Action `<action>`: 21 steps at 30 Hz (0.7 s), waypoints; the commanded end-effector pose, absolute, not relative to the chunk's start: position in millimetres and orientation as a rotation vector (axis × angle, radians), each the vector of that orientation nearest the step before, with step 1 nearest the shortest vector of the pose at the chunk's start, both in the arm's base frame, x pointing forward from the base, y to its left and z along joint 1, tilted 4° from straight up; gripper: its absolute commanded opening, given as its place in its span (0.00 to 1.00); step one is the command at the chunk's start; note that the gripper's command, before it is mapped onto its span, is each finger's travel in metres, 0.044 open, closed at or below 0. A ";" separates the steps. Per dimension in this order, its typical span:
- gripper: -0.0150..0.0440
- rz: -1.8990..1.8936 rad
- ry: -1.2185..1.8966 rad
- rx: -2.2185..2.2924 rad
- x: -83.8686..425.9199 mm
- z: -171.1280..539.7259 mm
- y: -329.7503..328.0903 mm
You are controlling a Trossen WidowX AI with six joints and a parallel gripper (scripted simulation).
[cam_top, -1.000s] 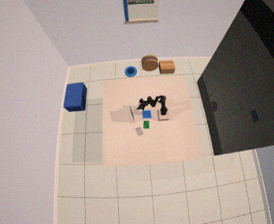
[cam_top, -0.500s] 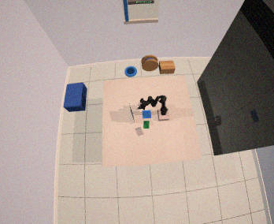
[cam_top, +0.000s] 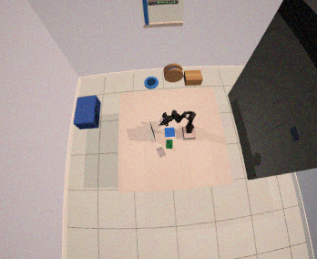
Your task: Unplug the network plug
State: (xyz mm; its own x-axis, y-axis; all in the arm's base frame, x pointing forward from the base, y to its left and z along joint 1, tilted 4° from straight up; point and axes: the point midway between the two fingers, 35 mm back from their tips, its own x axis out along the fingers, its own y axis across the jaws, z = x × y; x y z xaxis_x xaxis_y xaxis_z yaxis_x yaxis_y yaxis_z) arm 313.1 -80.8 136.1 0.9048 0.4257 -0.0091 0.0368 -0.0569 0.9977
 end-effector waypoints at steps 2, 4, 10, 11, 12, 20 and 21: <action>0.25 0.334 0.370 1.603 310.4 144.9 -80.6; 0.25 0.334 0.371 1.602 309.2 148.4 -80.6; 0.25 0.335 0.371 1.601 305.4 159.0 -80.1; 0.25 0.335 0.371 1.601 304.7 160.8 -80.0; 0.25 0.335 0.371 1.600 304.0 162.5 -79.8; 0.25 0.336 0.372 1.599 297.6 176.1 -78.0; 0.25 0.336 0.372 1.599 296.8 177.8 -77.7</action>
State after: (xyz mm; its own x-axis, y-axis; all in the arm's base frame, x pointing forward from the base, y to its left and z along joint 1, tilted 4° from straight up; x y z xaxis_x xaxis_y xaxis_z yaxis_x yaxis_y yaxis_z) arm 299.6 -79.0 172.8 0.9035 0.4285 -0.0094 0.0372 -0.0565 0.9977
